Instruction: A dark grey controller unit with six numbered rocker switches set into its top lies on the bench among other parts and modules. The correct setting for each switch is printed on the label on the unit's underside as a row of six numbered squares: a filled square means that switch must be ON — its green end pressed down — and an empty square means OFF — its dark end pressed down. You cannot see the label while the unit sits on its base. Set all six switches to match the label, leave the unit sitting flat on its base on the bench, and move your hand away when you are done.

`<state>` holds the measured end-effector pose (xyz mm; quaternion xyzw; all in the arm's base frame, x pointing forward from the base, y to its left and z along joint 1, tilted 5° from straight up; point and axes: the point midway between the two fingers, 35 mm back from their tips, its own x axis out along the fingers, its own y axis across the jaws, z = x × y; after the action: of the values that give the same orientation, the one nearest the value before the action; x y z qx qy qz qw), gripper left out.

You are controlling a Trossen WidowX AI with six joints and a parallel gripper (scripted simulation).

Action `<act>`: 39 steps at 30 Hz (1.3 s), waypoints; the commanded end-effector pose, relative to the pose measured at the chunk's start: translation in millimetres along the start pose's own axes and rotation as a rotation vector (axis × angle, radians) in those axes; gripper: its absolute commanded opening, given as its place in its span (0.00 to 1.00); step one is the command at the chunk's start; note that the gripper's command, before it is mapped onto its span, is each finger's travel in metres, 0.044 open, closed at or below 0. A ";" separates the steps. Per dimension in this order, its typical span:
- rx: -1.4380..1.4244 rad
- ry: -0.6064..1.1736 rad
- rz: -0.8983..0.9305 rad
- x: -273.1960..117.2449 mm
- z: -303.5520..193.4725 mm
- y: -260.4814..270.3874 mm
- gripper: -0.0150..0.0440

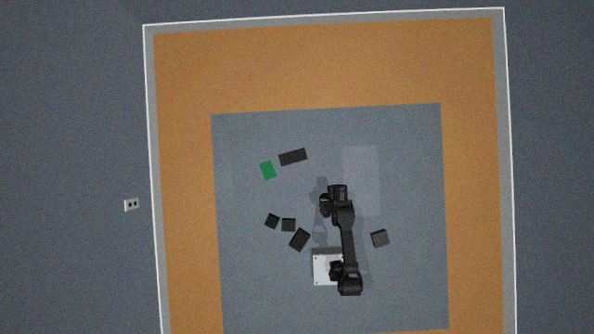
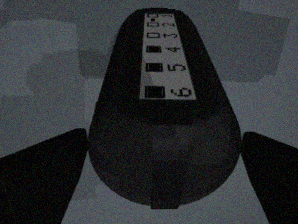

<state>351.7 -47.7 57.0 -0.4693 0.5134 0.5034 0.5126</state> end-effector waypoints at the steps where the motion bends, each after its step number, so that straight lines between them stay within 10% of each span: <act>1: -0.003 -0.014 0.005 1.9 7.6 -0.2 0.83; 39: -0.003 -0.014 0.005 -1.7 17.2 -0.6 0.83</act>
<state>353.3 -36.9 59.2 -0.4680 0.5100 0.5056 0.5150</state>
